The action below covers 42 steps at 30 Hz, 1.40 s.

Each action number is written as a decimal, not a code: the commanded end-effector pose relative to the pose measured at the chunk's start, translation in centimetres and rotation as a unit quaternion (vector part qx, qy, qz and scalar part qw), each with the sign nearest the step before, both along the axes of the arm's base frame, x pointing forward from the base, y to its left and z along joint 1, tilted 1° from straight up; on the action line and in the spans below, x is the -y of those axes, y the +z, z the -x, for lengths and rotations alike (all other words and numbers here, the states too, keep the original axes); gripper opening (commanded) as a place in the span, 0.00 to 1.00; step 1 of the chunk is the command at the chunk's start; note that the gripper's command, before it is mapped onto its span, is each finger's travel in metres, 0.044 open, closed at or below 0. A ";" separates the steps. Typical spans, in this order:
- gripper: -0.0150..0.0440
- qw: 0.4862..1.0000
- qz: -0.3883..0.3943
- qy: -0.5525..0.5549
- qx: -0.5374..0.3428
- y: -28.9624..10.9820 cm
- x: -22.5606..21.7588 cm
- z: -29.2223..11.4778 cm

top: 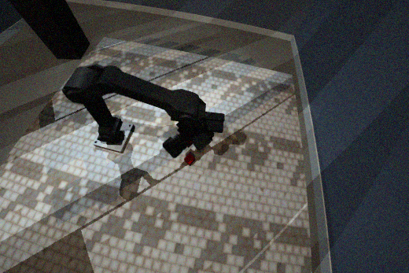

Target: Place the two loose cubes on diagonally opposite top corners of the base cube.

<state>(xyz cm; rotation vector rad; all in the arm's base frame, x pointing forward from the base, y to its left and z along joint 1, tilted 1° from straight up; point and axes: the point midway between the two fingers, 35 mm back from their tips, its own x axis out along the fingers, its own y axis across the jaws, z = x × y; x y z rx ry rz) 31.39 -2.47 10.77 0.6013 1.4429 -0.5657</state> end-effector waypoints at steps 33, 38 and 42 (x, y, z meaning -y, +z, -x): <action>0.43 0.991 -0.006 -0.133 -0.001 -2.7 -3.3 0.1; 0.43 0.991 -0.007 -0.134 -0.002 -3.6 -3.4 0.1; 0.43 0.991 -0.007 -0.134 -0.002 -3.6 -3.4 0.1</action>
